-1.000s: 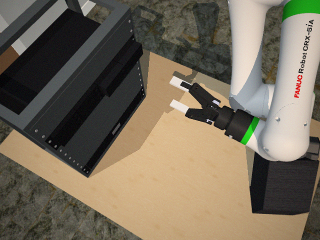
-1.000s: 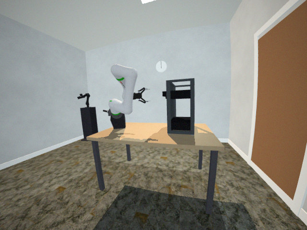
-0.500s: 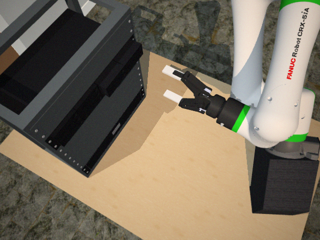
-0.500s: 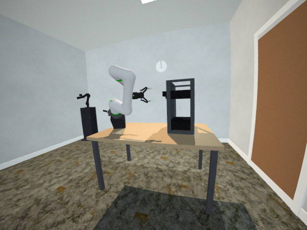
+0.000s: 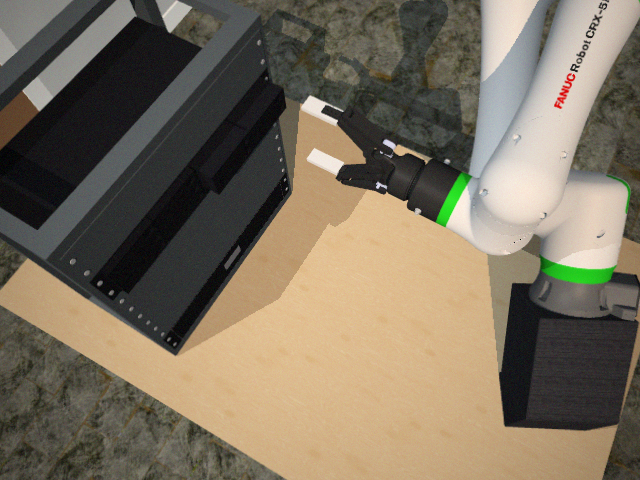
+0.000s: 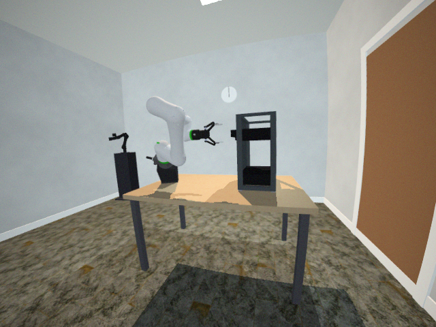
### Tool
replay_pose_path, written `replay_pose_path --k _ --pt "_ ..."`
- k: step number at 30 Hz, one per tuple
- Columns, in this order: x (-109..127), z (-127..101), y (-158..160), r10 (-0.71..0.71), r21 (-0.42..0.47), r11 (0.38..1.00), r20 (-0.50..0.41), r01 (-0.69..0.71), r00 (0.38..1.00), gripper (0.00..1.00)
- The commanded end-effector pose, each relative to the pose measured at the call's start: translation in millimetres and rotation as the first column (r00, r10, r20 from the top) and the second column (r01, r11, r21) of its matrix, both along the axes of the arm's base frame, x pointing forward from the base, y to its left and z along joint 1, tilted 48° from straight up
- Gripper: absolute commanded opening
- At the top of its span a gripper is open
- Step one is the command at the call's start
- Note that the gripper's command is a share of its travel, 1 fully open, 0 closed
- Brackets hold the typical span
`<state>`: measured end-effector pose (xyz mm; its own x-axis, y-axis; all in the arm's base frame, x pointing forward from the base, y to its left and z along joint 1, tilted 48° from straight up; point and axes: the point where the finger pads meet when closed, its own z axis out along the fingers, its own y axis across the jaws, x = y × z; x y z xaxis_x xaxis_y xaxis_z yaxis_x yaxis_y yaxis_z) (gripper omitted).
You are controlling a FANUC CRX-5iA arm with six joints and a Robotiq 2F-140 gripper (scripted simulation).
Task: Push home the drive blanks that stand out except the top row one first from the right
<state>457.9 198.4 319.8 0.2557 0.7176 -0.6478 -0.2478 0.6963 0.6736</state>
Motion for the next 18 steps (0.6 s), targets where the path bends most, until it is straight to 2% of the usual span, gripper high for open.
replay_pose_path --k 1,8,18 --pt "12.4 13.2 -5.5 0.001 0.0 1.0 0.001 -0.001 1.0 1.0" --pt "25.1 26.2 -11.4 0.001 0.0 1.0 0.001 -0.001 1.0 1.0" --pt "26.9 28.0 -12.2 0.001 0.0 1.0 0.001 -0.001 1.0 1.0"
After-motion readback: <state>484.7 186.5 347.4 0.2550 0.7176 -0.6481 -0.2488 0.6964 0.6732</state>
